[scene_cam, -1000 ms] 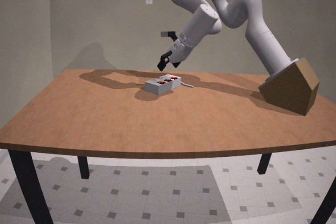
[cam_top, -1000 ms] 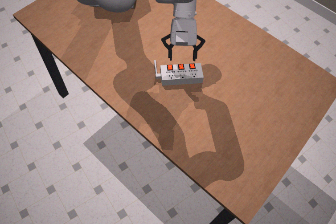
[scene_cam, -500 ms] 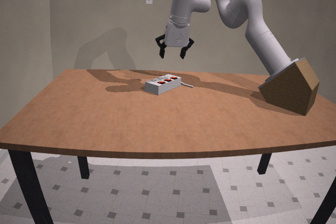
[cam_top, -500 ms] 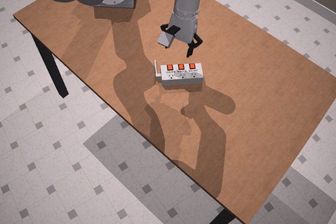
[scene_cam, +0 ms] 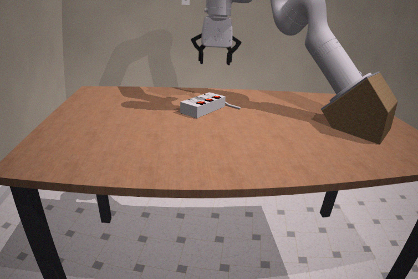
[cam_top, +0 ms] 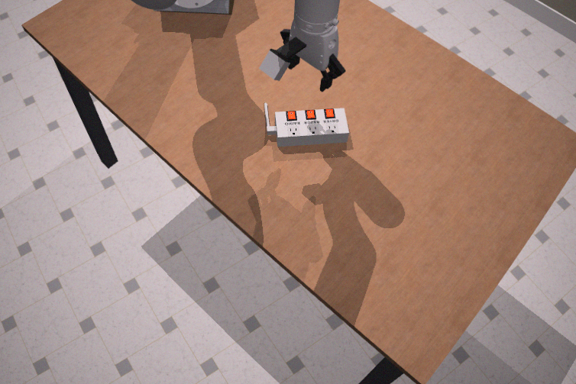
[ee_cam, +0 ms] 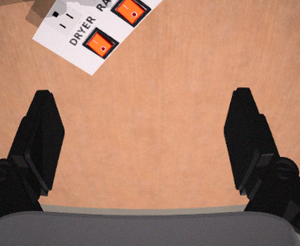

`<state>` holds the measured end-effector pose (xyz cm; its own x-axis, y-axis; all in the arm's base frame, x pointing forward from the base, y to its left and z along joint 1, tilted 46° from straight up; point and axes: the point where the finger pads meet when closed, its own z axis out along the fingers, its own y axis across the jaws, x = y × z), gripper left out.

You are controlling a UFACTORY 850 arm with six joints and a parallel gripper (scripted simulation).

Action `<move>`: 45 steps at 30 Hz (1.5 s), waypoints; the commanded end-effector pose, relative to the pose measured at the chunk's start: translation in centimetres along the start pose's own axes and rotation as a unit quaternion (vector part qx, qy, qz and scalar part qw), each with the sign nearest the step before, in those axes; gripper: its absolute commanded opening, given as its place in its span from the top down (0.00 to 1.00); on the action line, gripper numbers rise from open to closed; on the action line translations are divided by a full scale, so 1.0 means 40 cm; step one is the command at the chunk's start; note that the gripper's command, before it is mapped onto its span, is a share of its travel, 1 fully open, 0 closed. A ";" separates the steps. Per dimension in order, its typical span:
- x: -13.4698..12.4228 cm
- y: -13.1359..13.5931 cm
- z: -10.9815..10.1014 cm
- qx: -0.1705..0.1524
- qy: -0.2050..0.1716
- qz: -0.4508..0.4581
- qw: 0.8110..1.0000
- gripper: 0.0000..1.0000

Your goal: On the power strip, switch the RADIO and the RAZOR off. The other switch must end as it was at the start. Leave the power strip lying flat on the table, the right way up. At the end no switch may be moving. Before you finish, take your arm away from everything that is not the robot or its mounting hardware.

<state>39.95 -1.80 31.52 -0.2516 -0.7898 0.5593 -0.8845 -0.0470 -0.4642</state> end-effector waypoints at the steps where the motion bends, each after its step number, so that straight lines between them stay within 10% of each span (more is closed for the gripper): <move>1: 0.000 -0.001 -0.001 -0.001 -0.002 0.001 1.000 0.00; 15: 0.000 -0.002 0.002 -0.001 -0.002 -0.025 1.000 0.00; 28: -0.005 -0.009 0.039 0.002 0.001 -0.257 0.967 0.00; 45: -0.018 -0.017 0.125 0.010 0.013 -0.581 0.814 0.00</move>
<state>42.25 -3.95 28.46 0.6491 -0.2928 0.7021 -0.6300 -0.7243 0.2803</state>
